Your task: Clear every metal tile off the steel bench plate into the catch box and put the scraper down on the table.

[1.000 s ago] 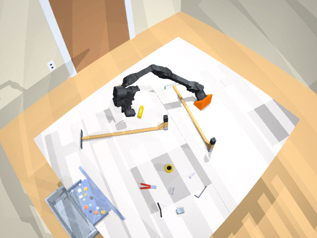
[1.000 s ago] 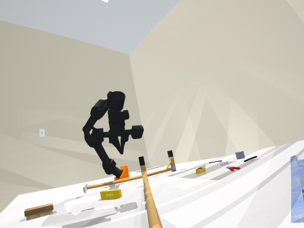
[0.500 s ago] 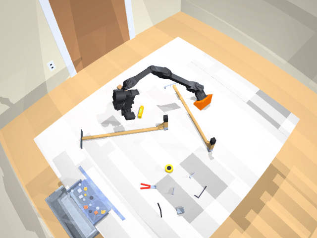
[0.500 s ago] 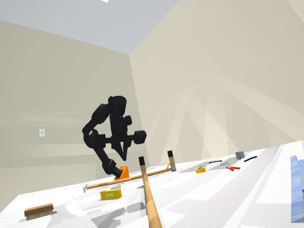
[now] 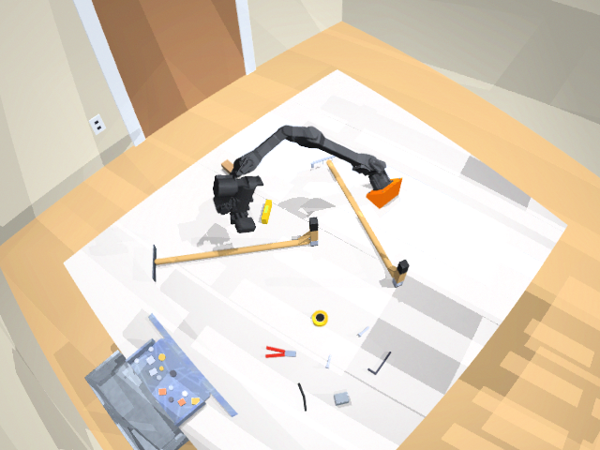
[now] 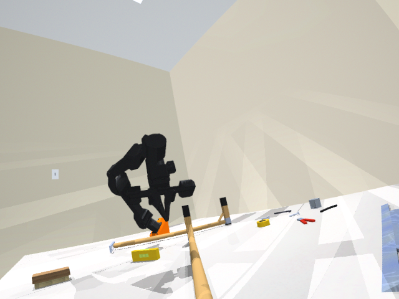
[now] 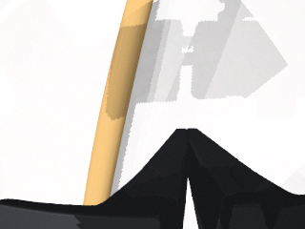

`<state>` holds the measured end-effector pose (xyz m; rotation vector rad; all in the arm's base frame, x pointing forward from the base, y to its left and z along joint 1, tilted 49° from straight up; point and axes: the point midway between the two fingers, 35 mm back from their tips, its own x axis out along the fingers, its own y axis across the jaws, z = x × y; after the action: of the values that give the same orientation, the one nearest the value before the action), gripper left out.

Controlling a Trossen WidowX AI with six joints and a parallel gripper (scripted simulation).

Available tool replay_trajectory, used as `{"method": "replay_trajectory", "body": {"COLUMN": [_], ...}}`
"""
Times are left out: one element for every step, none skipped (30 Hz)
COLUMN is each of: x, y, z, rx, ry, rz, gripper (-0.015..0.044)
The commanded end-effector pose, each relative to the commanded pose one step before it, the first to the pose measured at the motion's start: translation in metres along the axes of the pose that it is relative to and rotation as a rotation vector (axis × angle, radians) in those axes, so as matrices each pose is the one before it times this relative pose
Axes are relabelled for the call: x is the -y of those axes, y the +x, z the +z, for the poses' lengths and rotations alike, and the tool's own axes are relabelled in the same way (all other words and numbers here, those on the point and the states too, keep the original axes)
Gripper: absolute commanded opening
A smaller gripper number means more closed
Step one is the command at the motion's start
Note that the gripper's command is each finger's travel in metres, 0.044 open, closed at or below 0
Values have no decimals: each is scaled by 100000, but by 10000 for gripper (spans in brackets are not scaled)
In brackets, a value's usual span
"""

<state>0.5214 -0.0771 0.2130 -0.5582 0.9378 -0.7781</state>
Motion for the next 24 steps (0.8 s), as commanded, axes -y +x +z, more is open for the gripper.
{"method": "replay_trajectory", "body": {"x": [-2,-7,-6,-6,-5,-4,-4,-3,-2,-2,-1,0,0,1,2,2,3,4,4,5,6,6,7,8], "y": [765,175,174,174,174,173,173,172,172,172,171,171,170,170,169,169,169,168,168,167,166,166,165,165], "z": [-337,-58,-59,-60,-61,-62,-63,-65,-66,-67,-68,-69,-70,-71,-72,-73,-74,-76,-77,-78,-79,-80,-81,-82], "rx": [-266,-18,-17,-16,-15,-14,-13,-12,-11,-10,-9,-8,-8,-7,-6,-5,-4,-3,-2,-1,0,1,1,2], "ry": [-3,112,112,111,111,111,110,110,110,109,109,108,108,108,107,107,106,106,106,105,105,104,104,104], "rz": [312,4,4,3,2,1,0,-1,-1,-2,-3,-4,-5,-6,-7,-7,-8,-9,-10,-11,-12,-13,-14,-14], "gripper": [0,0,0,0,0,0,0,0,0,0,0,0,0,0,0,0,0,0,0,0,0,0,0,0]}}
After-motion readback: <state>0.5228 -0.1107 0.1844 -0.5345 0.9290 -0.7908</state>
